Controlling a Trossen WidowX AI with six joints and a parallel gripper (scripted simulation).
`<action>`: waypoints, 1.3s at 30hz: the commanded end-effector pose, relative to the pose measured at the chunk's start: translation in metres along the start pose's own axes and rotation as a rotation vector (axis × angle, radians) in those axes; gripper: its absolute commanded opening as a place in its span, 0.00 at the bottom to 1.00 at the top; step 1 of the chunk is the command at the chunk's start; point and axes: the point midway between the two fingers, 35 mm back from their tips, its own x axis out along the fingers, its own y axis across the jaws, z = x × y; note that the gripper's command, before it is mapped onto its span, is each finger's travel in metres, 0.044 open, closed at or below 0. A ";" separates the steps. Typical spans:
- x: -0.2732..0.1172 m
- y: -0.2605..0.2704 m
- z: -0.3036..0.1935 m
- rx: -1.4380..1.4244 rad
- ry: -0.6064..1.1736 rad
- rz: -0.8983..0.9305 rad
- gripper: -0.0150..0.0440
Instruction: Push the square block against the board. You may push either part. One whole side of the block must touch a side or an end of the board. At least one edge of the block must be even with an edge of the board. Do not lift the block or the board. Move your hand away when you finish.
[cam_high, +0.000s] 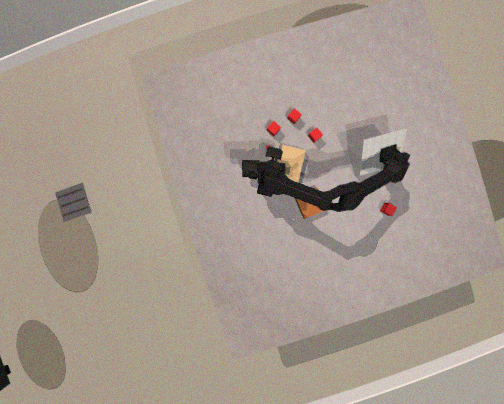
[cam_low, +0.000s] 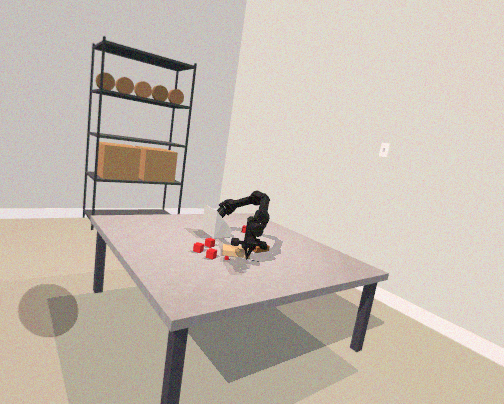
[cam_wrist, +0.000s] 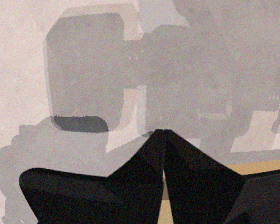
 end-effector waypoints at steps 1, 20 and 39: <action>-0.001 0.000 -0.002 0.007 -0.006 0.008 0.25; -0.001 0.002 -0.027 0.008 -0.005 0.008 0.25; -0.001 0.002 -0.053 0.010 -0.004 0.008 0.25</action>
